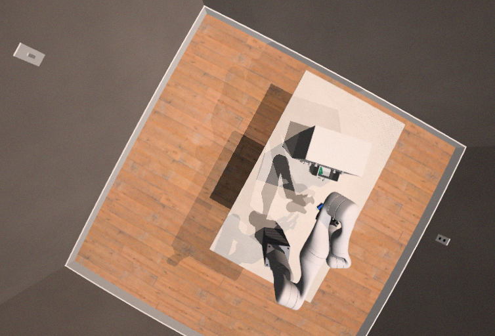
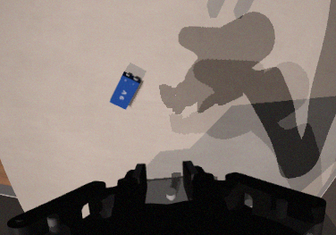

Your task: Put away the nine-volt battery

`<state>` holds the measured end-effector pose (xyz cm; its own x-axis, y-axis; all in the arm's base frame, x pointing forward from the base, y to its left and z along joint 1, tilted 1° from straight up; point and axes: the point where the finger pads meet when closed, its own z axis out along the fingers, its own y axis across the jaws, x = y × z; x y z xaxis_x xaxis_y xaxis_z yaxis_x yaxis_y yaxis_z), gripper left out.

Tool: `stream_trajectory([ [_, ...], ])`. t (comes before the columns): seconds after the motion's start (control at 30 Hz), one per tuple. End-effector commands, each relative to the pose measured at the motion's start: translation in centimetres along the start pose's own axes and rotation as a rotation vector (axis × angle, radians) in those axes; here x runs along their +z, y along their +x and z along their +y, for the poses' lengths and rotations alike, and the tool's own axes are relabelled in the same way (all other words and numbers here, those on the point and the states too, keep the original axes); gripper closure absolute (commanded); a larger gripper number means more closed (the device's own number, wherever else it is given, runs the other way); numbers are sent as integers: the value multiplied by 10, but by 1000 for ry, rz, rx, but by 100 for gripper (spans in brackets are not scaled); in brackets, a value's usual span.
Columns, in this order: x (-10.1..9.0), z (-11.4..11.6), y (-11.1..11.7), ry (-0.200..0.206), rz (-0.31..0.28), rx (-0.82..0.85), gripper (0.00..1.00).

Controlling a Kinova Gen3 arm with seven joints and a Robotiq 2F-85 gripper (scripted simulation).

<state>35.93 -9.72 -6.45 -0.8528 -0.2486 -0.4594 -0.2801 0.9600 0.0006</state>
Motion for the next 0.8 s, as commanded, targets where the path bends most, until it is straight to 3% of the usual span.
stream_trajectory([
  [0.0,-9,6,-22,-7,30,-38,67],
  [0.3,-34,6,-17,-4,237,-38,67],
  [0.37,-34,6,-17,-4,237,-38,67],
  [0.77,-55,6,-13,0,408,-39,67],
])
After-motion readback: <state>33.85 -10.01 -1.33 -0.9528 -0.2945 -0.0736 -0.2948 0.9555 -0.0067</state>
